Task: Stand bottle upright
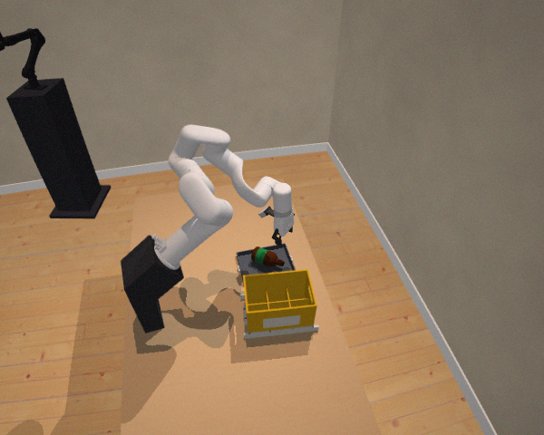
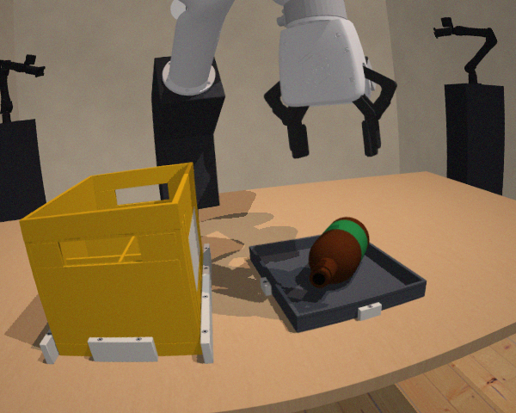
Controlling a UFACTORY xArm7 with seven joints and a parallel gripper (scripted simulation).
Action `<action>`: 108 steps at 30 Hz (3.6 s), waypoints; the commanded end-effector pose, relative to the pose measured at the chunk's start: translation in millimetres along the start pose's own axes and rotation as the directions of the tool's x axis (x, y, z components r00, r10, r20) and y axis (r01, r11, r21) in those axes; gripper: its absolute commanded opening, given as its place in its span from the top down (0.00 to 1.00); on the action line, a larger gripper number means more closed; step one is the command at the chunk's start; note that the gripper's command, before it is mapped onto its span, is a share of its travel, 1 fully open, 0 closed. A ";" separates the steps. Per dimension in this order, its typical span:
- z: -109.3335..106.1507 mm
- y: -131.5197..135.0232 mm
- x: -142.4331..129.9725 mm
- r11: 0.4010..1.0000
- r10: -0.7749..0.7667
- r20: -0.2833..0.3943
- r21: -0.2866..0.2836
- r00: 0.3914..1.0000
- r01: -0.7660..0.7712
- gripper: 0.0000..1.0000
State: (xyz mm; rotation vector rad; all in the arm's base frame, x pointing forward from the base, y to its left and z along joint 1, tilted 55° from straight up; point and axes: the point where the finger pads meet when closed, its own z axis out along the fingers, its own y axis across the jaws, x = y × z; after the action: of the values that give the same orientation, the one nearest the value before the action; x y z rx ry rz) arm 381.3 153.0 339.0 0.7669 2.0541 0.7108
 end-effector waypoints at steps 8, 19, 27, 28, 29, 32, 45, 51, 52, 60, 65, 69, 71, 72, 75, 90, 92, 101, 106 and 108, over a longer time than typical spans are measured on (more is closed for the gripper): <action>-0.7 -4.8 2.8 1.000 -0.029 -0.005 0.013 1.000 0.029 0.00; -0.8 -10.7 6.0 0.998 -0.059 -0.012 0.029 0.998 0.059 0.00; -0.9 -13.2 7.4 0.997 -0.071 -0.015 0.035 0.997 0.072 0.00; -0.9 -13.2 7.4 0.997 -0.071 -0.015 0.035 0.997 0.072 0.00; -0.9 -13.2 7.4 0.997 -0.071 -0.015 0.035 0.997 0.072 0.00; -0.9 -15.3 8.5 0.996 -0.082 -0.018 0.041 0.996 0.083 0.00; -1.1 -18.6 10.3 0.994 -0.100 -0.023 0.050 0.995 0.101 0.00; -1.2 -20.9 11.5 0.992 -0.111 -0.026 0.055 0.993 0.113 0.00; -1.2 -21.4 11.7 0.992 -0.113 -0.027 0.056 0.993 0.115 0.00; -1.3 -22.7 12.5 0.991 -0.121 -0.029 0.060 0.992 0.122 0.00; -1.3 -23.0 12.6 0.990 -0.122 -0.030 0.061 0.992 0.124 0.00; -1.3 -23.2 12.7 0.990 -0.123 -0.030 0.061 0.992 0.125 0.00; -1.3 -23.3 12.8 0.990 -0.123 -0.030 0.061 0.992 0.125 0.00; -1.3 -23.3 12.8 0.990 -0.123 -0.030 0.061 0.992 0.125 0.00; -1.3 -23.3 12.8 0.990 -0.123 -0.030 0.061 0.992 0.125 1.00; -1.3 -23.3 12.8 0.990 -0.123 -0.030 0.061 0.992 0.125 1.00; -1.3 -23.3 12.8 0.990 -0.123 -0.030 0.061 0.992 0.125 1.00; -1.3 -23.3 12.8 0.990 -0.123 -0.030 0.061 0.992 0.125 1.00; -1.3 -23.3 12.8 0.990 -0.123 -0.030 0.061 0.992 0.125 1.00; -1.3 -23.3 12.8 0.990 -0.123 -0.030 0.061 0.992 0.125 1.00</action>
State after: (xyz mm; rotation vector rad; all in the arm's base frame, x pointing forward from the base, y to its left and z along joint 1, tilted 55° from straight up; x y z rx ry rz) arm 367.9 146.4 316.0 0.6623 2.1379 0.5894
